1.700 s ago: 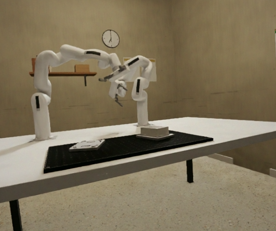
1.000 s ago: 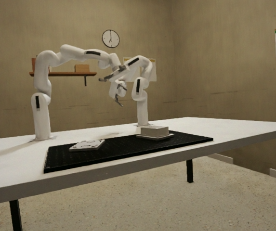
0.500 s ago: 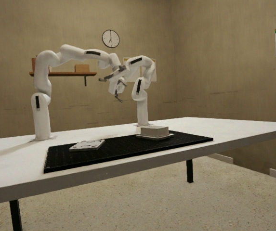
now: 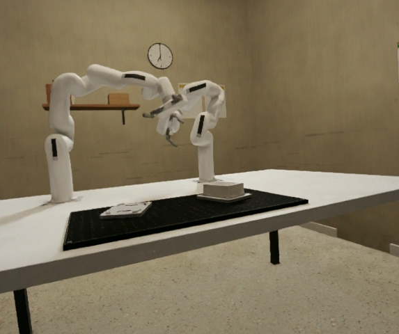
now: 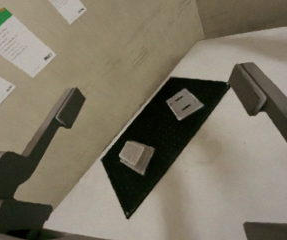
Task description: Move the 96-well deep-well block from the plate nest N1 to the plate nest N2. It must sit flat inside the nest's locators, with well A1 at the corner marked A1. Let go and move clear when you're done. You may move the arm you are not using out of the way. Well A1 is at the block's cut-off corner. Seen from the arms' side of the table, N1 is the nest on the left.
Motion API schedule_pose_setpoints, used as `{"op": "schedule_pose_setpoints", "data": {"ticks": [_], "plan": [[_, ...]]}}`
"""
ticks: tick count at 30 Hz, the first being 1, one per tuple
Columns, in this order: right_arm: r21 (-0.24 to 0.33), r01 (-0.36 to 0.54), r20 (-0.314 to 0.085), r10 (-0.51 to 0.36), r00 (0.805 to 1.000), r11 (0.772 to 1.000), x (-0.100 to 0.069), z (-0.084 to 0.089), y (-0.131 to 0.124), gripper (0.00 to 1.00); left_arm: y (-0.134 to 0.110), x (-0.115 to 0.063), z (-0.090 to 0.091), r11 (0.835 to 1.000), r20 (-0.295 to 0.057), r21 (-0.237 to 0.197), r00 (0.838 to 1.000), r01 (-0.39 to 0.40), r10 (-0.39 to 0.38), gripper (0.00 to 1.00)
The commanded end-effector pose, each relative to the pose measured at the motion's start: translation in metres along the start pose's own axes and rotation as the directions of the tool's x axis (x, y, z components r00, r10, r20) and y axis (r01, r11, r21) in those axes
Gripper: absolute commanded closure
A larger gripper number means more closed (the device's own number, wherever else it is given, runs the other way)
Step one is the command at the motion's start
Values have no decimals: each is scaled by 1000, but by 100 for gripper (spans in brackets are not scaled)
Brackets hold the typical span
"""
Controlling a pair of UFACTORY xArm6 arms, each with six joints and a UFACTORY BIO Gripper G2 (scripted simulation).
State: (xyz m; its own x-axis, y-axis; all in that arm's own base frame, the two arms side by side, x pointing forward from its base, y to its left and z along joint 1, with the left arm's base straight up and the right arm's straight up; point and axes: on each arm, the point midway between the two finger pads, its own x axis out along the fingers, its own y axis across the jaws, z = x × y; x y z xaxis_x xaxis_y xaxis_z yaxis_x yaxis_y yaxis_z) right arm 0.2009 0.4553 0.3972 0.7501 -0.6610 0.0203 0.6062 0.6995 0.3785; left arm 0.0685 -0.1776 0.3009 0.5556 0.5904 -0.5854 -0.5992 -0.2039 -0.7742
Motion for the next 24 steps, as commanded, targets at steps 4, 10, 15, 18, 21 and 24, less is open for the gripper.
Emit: {"op": "schedule_pose_setpoints", "data": {"ticks": [4, 10, 15, 18, 21, 24], "plan": [[4, 1, -3, -1, 1000, 1000, 0, 2, 1, 0, -2, -3, 1, 1000, -1, -1, 1000, -13, 13, 0], [4, 1, -3, -1, 1000, 1000, 0, 2, 1, 0, -9, -9, 5, 999, -2, -1, 999, -42, 42, 0], [4, 1, -3, -1, 1000, 1000, 0, 2, 1, 0, -18, -17, 10, 997, -4, 0, 997, -81, 81, 0], [4, 1, -3, -1, 1000, 1000, 0, 2, 1, 0, -20, -19, 11, 996, -4, 0, 996, -90, 90, 0], [4, 1, -3, -1, 1000, 1000, 0, 2, 1, 0, -28, -24, 15, 993, -5, 3, 993, -121, 121, 0], [4, 1, -3, -1, 1000, 1000, 0, 2, 1, 0, -38, -30, 20, 988, -7, 8, 988, -156, 156, 0]]}}
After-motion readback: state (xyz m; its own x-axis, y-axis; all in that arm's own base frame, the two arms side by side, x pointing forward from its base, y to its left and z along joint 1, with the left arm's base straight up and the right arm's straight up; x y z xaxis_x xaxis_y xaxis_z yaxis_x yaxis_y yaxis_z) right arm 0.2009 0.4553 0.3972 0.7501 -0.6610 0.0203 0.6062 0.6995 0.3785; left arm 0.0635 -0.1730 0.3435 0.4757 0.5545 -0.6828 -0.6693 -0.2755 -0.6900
